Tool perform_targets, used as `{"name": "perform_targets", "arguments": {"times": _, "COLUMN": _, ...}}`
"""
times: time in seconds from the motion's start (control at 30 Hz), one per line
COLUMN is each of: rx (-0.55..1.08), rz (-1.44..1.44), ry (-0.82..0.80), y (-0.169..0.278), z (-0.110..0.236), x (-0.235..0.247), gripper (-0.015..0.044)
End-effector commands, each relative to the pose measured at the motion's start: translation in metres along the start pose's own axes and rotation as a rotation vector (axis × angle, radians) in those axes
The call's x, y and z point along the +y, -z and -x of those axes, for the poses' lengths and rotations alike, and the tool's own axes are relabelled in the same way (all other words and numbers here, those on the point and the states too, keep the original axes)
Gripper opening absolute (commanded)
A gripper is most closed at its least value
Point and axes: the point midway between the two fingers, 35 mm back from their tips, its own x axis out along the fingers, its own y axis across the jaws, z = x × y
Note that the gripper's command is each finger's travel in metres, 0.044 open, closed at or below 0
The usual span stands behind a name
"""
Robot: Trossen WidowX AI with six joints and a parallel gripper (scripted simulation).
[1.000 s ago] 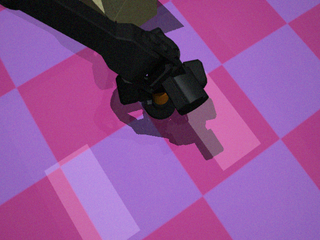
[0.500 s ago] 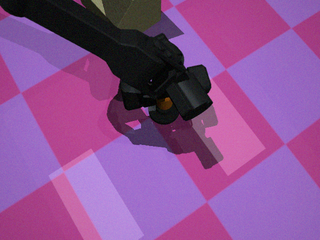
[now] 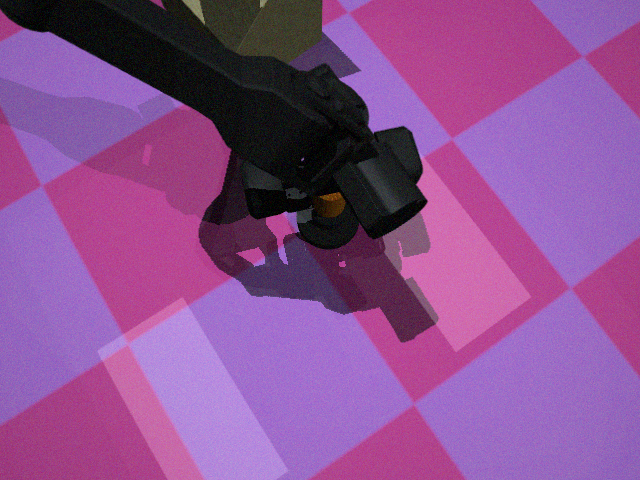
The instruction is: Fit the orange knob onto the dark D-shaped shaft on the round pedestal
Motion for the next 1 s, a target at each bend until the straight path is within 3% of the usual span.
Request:
{"name": "perform_targets", "arguments": {"times": 0.0, "rx": 0.003, "rz": -0.056, "ry": 0.000, "y": 0.0009, "z": 0.0024, "x": 0.0009, "gripper": 0.0000}}
{"name": "perform_targets", "arguments": {"times": 0.97, "rx": 0.002, "rz": -1.928, "ry": 0.003, "y": 0.0015, "z": -0.0010, "x": -0.0021, "gripper": 0.0000}}
